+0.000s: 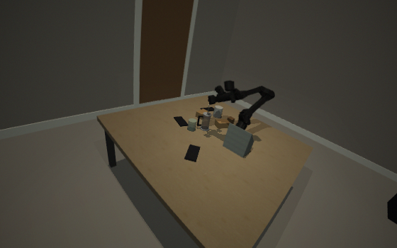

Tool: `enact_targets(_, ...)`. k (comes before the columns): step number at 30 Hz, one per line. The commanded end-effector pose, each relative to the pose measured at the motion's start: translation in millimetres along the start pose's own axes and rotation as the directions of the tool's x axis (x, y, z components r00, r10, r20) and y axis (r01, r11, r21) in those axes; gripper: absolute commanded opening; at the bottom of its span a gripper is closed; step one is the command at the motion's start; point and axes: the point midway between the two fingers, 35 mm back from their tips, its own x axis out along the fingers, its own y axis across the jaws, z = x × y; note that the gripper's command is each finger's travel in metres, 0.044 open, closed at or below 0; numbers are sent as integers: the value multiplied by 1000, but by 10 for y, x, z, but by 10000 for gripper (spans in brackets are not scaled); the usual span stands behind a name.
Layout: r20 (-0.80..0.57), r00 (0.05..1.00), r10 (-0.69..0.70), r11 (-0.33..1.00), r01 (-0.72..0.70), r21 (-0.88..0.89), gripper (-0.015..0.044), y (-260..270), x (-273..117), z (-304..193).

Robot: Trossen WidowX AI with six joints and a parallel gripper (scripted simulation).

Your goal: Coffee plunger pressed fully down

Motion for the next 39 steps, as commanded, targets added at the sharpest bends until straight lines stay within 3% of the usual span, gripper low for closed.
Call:
enact_targets(1,-15,1000,14,1000,-14,-8,112,40,55,-101)
enact_targets(39,-14,1000,15,1000,-15,-9,112,106,463,-582)
